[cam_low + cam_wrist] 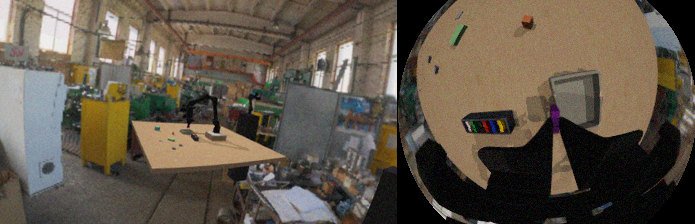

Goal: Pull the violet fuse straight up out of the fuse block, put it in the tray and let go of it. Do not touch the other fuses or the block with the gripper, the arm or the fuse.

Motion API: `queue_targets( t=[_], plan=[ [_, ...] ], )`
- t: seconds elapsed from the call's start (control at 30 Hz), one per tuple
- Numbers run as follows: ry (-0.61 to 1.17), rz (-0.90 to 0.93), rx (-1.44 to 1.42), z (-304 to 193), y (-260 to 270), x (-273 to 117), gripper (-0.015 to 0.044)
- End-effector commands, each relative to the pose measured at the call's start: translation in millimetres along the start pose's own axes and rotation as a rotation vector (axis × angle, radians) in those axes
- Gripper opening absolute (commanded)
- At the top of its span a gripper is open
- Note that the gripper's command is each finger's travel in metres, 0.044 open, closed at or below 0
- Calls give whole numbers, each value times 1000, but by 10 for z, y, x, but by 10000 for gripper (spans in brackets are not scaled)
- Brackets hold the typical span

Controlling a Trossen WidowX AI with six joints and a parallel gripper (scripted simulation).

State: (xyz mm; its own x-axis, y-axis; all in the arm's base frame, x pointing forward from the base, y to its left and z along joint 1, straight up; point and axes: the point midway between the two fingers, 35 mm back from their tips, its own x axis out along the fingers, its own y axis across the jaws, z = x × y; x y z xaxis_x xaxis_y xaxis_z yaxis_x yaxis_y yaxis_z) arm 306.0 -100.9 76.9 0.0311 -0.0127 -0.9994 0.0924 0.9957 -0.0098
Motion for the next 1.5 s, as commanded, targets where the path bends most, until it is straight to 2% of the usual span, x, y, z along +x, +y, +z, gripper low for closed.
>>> queue_targets(
  t=[0.0,0.27,1.3,1.47],
  plan=[
    [4,1,-6,-17,-219,9,0],
    [5,-3,-6,-92,-634,12,0],
    [5,-3,-6,-98,-644,413,0],
    [1,-6,0,-89,-649,376,131]
  ],
)
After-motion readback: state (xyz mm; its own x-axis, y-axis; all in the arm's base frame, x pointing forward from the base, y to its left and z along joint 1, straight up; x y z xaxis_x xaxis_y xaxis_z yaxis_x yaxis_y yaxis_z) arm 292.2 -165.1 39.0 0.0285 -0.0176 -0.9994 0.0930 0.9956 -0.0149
